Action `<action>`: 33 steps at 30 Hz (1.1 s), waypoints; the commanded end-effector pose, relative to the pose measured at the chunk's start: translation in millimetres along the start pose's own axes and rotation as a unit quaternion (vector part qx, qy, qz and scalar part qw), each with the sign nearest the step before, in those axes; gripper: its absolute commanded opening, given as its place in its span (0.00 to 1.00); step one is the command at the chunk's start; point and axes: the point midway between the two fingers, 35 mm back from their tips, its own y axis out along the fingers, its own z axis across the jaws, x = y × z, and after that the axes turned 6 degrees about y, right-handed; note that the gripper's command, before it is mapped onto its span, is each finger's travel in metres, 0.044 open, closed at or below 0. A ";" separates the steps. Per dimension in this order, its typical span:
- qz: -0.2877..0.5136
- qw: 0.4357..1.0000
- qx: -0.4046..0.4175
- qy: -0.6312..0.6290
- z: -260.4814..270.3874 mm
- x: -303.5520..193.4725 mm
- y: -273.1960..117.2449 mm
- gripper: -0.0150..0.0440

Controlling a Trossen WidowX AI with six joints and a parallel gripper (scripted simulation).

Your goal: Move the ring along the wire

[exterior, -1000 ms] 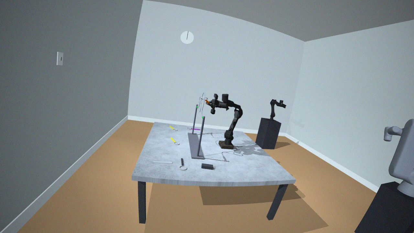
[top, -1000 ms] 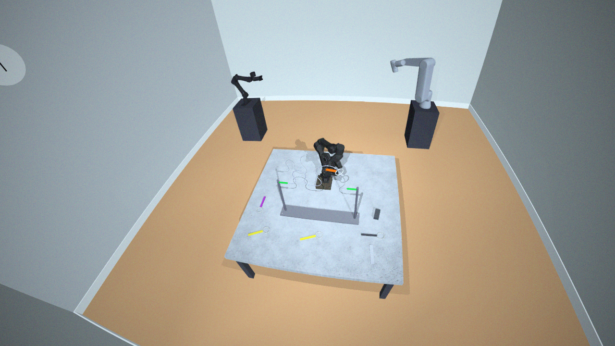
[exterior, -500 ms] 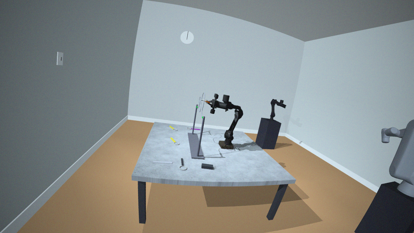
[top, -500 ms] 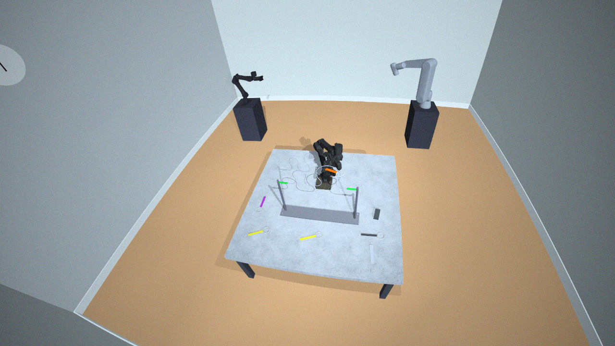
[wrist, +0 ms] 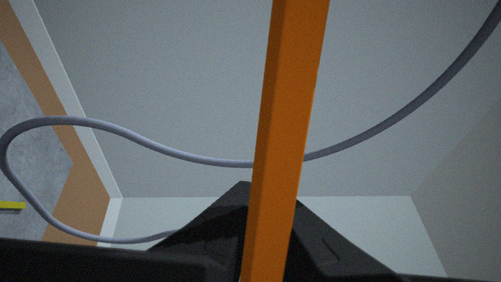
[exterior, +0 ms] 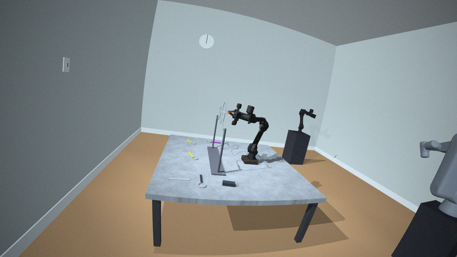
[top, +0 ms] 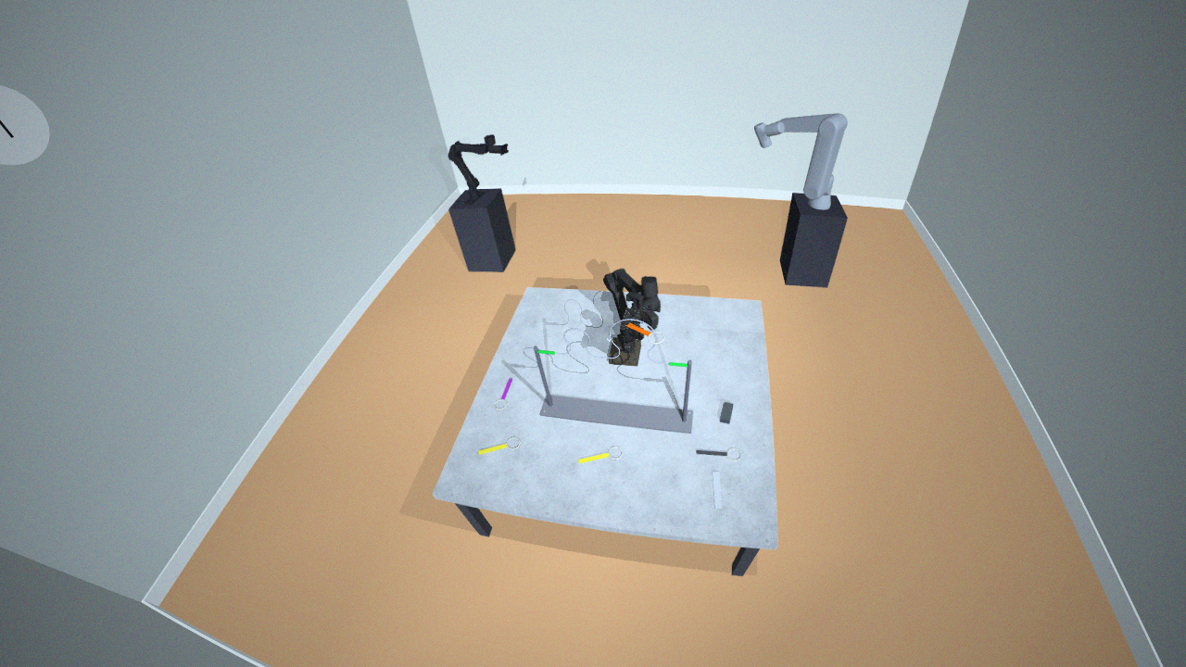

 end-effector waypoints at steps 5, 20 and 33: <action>-0.009 0.999 -0.024 -0.046 -3.0 -0.4 0.0 0.00; -0.023 0.989 -0.067 -0.127 -8.7 1.0 0.3 0.00; -0.035 0.975 -0.104 -0.195 -13.3 2.9 0.1 0.00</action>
